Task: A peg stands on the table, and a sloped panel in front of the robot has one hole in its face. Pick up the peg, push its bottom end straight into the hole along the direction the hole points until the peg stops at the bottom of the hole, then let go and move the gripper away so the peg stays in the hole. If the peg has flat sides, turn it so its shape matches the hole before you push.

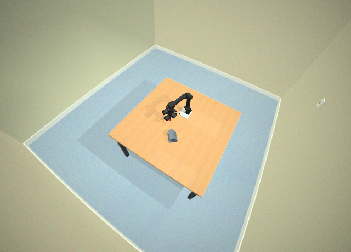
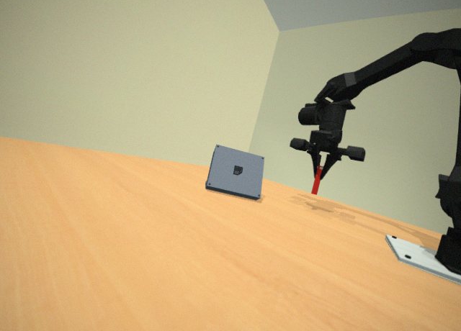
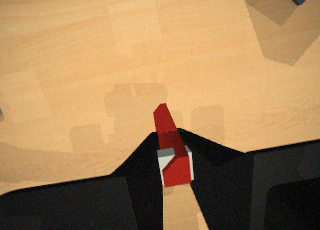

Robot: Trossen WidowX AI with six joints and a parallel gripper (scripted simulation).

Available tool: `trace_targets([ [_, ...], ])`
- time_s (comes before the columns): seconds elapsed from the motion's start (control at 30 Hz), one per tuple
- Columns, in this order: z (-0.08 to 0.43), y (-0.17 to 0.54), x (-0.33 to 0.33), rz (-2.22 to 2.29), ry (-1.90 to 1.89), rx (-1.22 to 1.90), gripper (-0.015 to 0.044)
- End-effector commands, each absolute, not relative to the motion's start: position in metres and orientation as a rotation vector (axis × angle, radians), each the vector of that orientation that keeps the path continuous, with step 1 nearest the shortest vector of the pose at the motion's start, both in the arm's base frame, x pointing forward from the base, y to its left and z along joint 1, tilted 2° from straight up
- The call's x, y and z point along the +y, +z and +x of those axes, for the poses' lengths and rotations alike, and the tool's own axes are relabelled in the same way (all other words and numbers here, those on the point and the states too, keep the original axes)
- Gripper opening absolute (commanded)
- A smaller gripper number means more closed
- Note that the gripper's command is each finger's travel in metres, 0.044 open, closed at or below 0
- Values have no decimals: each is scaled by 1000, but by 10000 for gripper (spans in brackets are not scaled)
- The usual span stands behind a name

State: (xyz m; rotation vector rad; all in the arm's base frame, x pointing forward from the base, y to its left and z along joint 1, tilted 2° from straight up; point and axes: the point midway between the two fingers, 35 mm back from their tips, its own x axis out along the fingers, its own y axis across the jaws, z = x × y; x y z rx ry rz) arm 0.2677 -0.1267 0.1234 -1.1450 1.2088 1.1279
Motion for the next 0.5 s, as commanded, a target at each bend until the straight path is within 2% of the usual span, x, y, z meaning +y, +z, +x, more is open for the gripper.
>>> trace_targets([
  [0.0,268,140,-127,-1153,1121,1199,0],
  [0.47,267,156,-125,-1168,1129,1213,0],
])
